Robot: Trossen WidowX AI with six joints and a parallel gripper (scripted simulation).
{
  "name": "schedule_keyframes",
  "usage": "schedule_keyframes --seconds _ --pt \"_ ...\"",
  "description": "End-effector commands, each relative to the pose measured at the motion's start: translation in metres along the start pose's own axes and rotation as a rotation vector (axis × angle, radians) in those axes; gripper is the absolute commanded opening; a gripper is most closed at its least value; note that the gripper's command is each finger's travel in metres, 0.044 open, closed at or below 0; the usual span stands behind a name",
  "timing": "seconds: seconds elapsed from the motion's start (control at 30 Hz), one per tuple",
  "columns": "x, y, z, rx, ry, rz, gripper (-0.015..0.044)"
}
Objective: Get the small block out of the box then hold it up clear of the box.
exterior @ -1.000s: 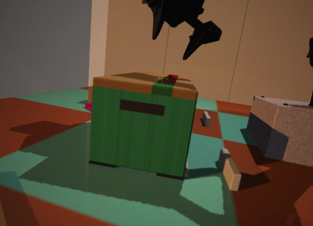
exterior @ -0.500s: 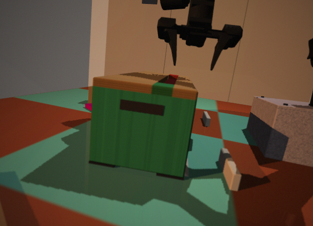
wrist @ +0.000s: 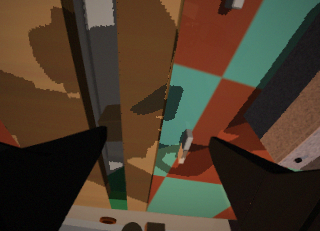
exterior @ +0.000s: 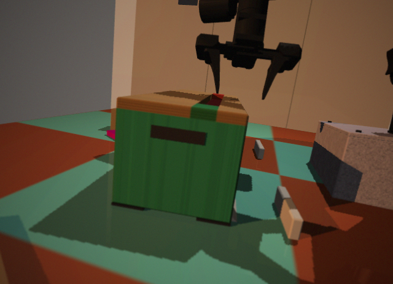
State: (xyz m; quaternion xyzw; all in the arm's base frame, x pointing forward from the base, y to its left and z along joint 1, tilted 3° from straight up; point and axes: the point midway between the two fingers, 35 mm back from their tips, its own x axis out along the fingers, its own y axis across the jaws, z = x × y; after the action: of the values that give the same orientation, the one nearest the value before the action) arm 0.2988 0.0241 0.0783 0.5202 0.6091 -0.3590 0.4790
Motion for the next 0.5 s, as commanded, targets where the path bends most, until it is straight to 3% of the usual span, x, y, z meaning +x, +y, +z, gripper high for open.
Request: schedule_keyframes --seconds 0.0,0.47 --pt "0.007 0.0 0.003 0.005 -0.001 -0.004 0.04" --pt "0.029 -0.002 0.01 0.005 -0.001 -0.004 0.04"
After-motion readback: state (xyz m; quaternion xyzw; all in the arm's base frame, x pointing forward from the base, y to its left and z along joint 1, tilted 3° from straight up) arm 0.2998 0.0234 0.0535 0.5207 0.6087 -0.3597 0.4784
